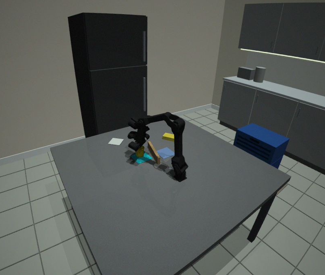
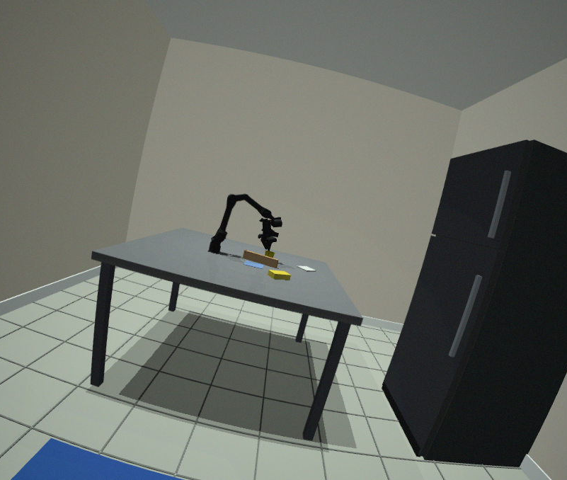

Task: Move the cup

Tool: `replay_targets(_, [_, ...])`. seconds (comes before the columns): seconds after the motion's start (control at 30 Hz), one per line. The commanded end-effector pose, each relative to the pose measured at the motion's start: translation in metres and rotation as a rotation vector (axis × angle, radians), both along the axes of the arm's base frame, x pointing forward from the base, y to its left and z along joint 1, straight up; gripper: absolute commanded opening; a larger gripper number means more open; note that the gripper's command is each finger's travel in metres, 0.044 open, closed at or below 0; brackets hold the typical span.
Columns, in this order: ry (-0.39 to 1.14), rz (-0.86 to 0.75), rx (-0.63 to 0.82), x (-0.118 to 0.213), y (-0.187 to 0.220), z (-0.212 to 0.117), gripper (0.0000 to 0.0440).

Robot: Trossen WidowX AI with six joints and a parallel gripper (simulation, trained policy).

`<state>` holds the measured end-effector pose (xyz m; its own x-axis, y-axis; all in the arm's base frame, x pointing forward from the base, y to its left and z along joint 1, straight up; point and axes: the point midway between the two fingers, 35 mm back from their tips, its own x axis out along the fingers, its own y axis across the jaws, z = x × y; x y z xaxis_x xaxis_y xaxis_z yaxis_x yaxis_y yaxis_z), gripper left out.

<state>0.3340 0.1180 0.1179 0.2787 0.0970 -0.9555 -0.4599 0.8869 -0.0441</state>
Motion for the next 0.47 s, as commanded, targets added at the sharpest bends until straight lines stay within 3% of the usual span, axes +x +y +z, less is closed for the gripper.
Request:
replay_targets(0.0, [-0.018,-0.007,0.022,-0.002,0.0,0.011,0.0224])
replay_targets(0.13, [-0.048,-0.013,0.039,-0.002,-0.001,0.025,0.0268])
replay_targets(0.37, [-0.093,-0.038,0.067,0.001,-0.006,0.05,0.0437])
replay_targets(0.43, [-0.103,-0.045,0.073,0.003,-0.008,0.056,0.044])
